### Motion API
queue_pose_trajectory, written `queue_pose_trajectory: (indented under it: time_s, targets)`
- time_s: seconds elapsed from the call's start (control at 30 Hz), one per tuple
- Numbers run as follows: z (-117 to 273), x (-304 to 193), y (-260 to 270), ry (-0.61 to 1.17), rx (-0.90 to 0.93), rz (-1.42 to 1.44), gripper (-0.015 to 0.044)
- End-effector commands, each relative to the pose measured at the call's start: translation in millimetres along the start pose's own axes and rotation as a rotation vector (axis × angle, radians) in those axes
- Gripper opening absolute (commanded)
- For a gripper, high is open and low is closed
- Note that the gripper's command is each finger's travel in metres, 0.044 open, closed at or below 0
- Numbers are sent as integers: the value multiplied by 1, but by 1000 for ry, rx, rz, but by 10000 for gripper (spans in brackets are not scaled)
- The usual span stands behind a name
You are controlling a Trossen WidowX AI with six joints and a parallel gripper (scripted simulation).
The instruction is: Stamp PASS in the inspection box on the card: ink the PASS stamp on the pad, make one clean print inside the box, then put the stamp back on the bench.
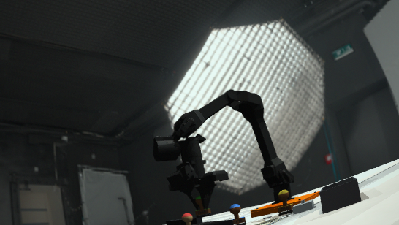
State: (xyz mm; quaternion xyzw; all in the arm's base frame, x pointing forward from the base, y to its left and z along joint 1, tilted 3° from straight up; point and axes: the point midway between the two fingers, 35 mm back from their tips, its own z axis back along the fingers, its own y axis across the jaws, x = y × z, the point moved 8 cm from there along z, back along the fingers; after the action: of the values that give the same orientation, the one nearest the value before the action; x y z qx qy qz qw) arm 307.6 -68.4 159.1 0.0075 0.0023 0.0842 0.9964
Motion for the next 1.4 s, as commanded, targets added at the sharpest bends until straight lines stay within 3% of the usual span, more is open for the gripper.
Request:
queue_pose_trajectory:
  time_s: [0.0, 0.47, 1.37]
  targets:
    - [9, 1, 0, -7, -2, 2, 0]
    - [26, 1, 3, -7, -2, 24, 0]
    - [31, 46, 150, -32, 3, 923, 0]
